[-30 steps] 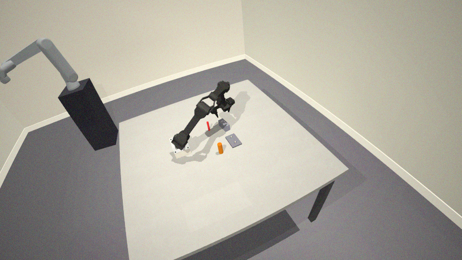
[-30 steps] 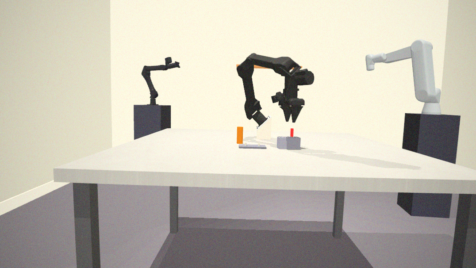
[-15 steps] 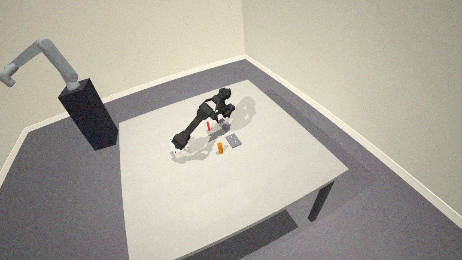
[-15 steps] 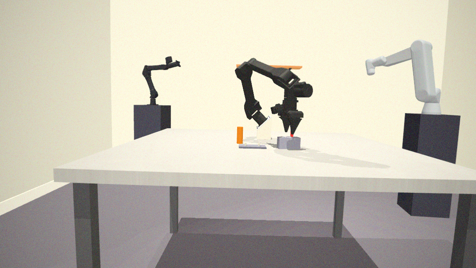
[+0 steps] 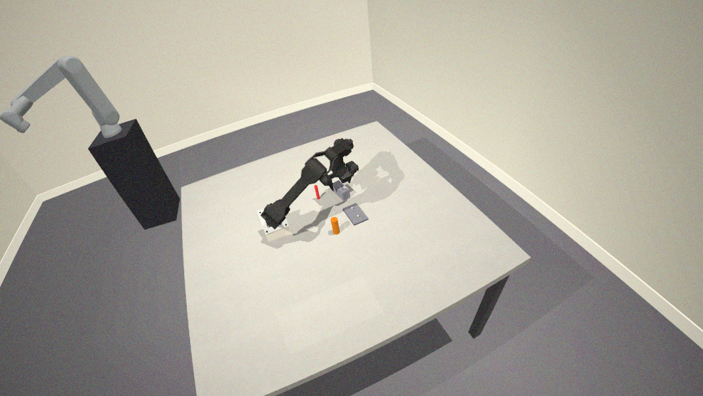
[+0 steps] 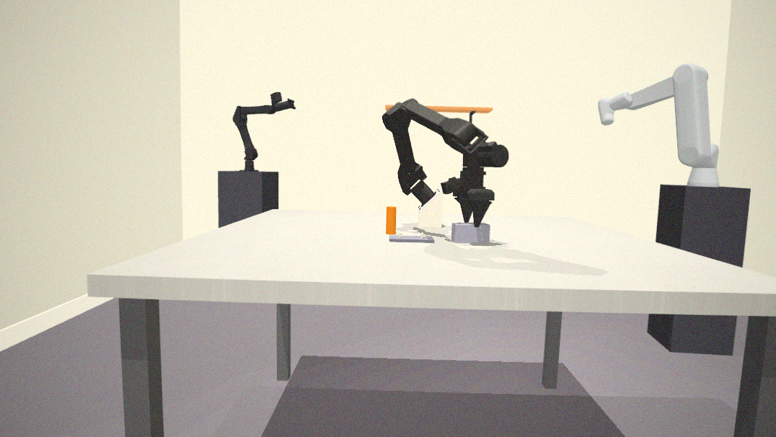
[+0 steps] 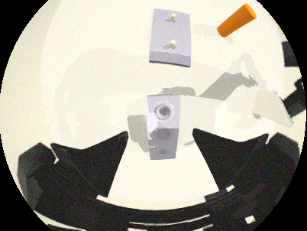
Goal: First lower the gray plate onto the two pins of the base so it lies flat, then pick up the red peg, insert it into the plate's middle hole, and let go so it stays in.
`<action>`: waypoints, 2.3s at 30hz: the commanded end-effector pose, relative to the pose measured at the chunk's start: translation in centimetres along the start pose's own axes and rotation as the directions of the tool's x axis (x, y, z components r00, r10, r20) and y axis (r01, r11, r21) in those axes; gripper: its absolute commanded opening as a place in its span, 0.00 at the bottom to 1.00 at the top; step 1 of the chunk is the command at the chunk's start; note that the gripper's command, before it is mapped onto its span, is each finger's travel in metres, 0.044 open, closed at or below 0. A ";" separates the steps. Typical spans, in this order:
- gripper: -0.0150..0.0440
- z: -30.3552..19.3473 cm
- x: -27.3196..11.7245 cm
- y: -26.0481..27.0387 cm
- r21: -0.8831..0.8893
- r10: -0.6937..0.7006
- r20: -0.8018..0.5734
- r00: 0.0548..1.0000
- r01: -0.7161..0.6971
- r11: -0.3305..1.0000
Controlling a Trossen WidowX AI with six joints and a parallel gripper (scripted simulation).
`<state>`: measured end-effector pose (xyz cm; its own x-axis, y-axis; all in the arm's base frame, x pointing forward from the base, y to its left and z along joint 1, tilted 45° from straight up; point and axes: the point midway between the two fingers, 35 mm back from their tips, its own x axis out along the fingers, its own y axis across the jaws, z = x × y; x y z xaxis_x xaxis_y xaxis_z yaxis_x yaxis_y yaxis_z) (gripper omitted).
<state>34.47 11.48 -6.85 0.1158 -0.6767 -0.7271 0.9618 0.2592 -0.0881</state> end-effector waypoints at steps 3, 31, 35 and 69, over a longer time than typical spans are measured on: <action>1.00 0.0 1.3 -0.1 -0.010 -0.005 0.008 1.000 0.005 1.000; 0.56 0.1 3.9 -0.3 -0.010 -0.006 0.010 1.000 0.006 1.000; 0.48 0.1 3.9 -0.3 -0.010 -0.006 0.010 1.000 0.006 1.000; 0.25 0.2 -5.0 0.3 -0.012 -0.004 0.002 1.000 0.004 1.000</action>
<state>34.33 14.11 -4.09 0.1116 -0.6849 -0.7201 0.9567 0.2700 -0.1086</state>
